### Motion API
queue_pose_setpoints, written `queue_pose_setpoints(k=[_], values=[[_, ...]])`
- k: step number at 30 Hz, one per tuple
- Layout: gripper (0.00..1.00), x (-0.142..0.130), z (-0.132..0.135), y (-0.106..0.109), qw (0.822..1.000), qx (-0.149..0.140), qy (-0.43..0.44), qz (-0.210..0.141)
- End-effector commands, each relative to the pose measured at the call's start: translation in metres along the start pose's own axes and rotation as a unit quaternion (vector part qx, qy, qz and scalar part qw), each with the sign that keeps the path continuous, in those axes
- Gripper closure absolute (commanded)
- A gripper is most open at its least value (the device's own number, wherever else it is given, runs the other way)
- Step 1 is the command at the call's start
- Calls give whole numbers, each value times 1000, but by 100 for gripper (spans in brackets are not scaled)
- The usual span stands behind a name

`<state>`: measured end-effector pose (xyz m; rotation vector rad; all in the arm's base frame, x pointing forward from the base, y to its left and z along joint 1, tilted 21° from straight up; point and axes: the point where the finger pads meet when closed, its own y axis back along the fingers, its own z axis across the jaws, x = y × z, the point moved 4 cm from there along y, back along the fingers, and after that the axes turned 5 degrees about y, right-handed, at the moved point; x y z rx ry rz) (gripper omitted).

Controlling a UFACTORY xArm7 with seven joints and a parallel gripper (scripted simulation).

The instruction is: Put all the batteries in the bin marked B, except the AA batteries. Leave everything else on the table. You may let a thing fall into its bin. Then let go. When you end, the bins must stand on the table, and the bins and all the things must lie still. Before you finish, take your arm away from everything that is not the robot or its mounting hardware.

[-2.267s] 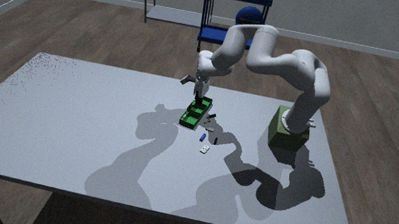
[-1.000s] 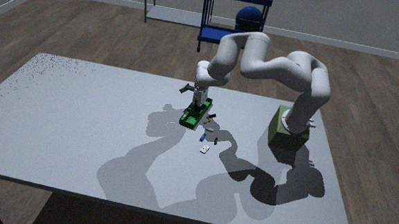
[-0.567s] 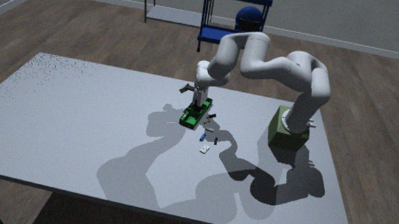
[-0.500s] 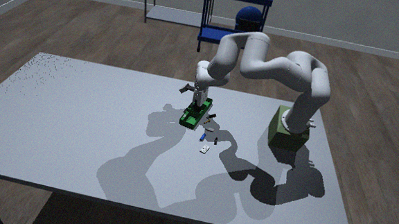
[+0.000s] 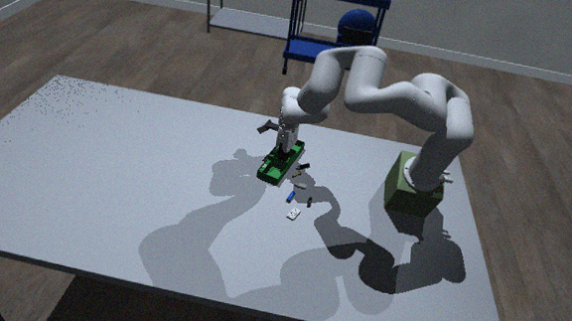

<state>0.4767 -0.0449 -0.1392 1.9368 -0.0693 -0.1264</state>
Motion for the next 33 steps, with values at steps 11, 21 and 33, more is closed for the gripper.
queue_pose_setpoints(k=[11,21,33], values=[[93,2,1,14,1000,-1,0,2],[93,2,1,25,1000,-1,0,2],[93,1,1,56,1000,-1,0,2]])
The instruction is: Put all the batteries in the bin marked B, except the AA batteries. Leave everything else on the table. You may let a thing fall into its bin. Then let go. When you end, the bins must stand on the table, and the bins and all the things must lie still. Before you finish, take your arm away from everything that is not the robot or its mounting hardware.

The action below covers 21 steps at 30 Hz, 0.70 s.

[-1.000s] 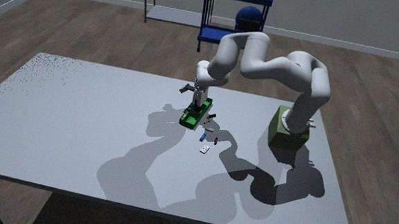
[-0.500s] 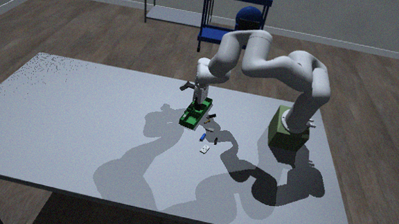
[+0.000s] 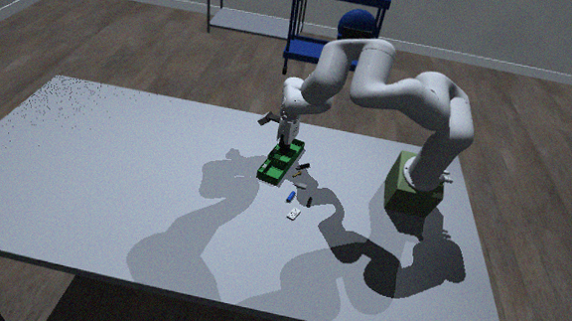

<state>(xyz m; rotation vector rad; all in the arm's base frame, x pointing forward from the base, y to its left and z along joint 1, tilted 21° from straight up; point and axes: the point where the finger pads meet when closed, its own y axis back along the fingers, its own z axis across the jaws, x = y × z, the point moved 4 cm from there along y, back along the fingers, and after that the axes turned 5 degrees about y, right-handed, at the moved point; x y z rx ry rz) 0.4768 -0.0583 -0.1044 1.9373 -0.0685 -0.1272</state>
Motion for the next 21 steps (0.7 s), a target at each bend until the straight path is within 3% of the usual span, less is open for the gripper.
queue_pose_setpoints(k=[1,8,21], values=[[93,2,1,23,1000,-1,0,3],[93,2,1,24,1000,-1,0,3],[93,12,-58,24,1000,-1,0,3]])
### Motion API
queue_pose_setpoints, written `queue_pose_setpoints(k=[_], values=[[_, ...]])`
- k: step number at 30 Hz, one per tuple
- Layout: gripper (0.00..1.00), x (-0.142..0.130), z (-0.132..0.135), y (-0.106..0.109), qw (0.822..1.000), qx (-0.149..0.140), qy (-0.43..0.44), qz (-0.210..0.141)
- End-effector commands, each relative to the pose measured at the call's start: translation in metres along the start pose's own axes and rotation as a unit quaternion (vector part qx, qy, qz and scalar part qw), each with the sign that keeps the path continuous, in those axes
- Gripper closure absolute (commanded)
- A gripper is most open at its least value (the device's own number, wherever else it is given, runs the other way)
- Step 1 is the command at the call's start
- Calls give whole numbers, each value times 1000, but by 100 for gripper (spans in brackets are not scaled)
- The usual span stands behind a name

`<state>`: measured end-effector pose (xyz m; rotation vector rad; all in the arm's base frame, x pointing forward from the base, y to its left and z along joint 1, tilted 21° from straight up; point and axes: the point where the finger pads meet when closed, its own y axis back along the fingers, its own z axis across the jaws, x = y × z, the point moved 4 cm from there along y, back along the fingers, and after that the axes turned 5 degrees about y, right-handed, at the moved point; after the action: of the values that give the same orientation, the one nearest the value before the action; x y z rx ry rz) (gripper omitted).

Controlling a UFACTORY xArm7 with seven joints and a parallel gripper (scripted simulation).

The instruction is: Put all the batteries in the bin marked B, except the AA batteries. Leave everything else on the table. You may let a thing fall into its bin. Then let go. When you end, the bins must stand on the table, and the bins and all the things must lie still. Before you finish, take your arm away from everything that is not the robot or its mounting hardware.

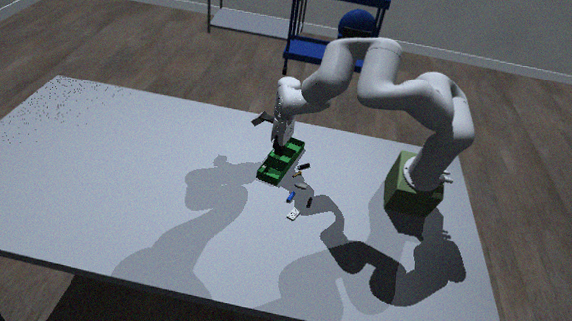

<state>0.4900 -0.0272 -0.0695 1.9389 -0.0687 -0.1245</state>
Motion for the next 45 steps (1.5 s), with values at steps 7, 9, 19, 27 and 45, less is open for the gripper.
queue_pose_setpoints(k=[7,9,19,27,45], values=[[93,9,-40,2,1000,-1,-1,2],[93,9,-40,2,1000,-1,-1,2],[93,9,-40,-11,1000,-1,-1,2],[93,9,-40,-32,1000,-1,-1,2],[93,9,-40,-57,1000,-1,-1,2]])
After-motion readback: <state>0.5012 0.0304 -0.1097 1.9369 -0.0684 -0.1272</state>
